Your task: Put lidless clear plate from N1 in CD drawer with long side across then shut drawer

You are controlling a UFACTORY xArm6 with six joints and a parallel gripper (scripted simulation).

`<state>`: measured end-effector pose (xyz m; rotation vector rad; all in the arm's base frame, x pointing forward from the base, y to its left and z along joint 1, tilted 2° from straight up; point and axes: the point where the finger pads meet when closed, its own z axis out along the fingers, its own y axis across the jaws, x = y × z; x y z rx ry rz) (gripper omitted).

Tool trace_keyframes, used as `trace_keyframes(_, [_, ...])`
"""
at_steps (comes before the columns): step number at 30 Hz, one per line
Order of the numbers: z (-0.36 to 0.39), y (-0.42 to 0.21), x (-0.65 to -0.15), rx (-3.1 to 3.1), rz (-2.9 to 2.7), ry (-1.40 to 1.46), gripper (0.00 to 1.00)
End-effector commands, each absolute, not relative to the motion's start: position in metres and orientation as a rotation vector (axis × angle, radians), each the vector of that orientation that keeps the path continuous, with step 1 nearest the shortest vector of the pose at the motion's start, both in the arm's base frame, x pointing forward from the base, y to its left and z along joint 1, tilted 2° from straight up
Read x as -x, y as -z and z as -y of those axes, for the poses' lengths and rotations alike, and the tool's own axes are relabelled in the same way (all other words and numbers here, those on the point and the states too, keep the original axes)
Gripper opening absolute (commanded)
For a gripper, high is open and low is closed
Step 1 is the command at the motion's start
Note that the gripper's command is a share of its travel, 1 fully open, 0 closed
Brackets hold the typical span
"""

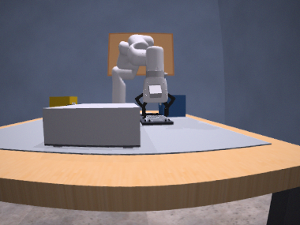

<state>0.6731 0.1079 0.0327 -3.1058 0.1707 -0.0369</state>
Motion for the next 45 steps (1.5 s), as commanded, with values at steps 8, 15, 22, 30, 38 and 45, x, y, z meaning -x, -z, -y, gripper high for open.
trace_keyframes(8, [-0.1081, -0.0358, -0.6749, 3.104, -0.171, 0.046, 0.0])
trace_keyframes(15, [-0.1081, -0.0358, -0.6749, 3.104, -0.171, 0.046, 0.0])
trace_keyframes(22, [-0.1081, -0.0358, -0.6749, 3.104, -0.171, 0.046, 0.0])
trace_keyframes(30, [-0.1081, -0.0358, -0.6749, 3.104, -0.171, 0.046, 0.0])
trace_keyframes(38, [-0.108, -0.0384, -0.6748, 3.104, -0.171, 0.046, 0.0])
trace_keyframes(45, [-0.1079, -0.0431, -0.6747, 3.104, -0.171, 0.046, 0.0])
